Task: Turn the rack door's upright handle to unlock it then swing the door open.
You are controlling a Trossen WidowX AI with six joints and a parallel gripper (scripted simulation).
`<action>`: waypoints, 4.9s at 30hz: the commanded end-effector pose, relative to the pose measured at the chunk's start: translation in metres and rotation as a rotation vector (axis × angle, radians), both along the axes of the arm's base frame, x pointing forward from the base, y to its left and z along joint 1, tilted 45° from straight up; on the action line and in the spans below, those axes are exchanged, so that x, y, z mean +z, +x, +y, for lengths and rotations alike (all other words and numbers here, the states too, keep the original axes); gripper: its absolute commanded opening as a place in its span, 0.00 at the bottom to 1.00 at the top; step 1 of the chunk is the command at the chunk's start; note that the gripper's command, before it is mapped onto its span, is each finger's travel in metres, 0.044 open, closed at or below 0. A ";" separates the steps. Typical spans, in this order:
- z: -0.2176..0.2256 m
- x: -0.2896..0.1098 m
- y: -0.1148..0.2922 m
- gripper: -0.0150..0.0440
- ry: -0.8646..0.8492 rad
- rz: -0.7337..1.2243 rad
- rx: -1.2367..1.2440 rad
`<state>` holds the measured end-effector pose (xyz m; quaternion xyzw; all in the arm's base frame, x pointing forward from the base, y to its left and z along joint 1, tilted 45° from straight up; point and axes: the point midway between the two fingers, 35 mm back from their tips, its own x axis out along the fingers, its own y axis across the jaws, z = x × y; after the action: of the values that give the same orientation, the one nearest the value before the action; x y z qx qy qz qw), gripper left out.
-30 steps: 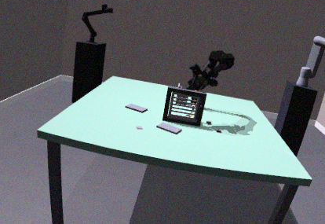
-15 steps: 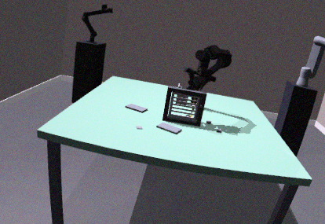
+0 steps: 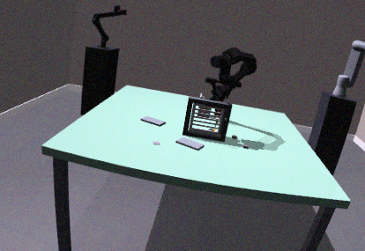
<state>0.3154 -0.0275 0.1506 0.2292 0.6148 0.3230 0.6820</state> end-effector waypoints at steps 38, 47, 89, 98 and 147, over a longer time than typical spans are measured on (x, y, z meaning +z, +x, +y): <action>0.047 -0.043 0.001 0.75 -0.032 0.099 0.053; 0.048 -0.045 0.001 0.48 -0.034 0.103 0.054; 0.049 -0.045 0.000 0.29 -0.007 -0.729 0.859; 0.049 -0.045 0.000 0.29 0.006 -1.052 1.163; 0.049 -0.045 0.000 0.75 -0.007 -0.725 0.856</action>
<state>0.3139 0.0217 0.1075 -0.2192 0.3274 0.6587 0.6409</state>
